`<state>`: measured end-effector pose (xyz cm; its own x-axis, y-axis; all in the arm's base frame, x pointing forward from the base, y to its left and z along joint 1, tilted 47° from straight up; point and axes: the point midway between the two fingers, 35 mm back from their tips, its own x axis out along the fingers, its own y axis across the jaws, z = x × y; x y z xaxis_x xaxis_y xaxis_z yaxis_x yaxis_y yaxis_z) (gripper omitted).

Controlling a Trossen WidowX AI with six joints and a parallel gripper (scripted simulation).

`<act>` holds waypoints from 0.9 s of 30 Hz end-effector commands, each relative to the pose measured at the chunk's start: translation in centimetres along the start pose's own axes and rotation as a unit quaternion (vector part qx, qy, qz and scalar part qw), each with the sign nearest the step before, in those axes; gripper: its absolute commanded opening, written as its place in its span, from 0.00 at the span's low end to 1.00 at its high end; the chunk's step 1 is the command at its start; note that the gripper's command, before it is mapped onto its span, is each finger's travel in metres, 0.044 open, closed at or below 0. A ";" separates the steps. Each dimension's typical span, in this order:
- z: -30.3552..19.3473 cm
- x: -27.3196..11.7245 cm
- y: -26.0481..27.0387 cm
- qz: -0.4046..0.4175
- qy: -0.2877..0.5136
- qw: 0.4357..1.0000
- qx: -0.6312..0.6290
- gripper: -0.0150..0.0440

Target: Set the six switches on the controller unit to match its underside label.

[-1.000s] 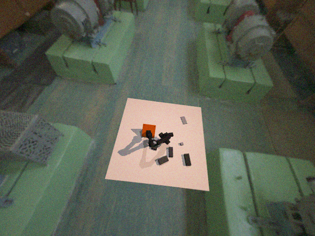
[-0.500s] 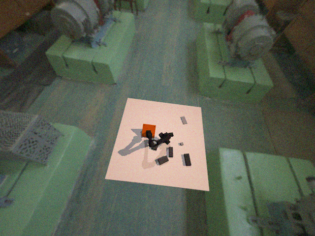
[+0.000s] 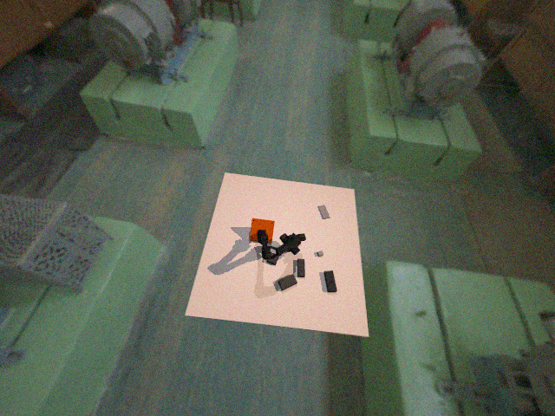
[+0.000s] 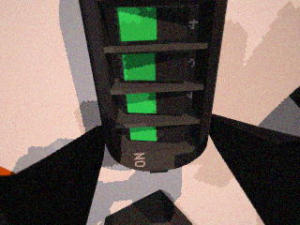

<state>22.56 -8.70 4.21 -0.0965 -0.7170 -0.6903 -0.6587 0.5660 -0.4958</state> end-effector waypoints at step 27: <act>1.4 -0.3 -1.6 -0.012 -0.010 1.000 0.018 0.25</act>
<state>23.92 -8.83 4.25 -0.0776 -0.7197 -0.6900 -0.6402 0.5665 -0.5189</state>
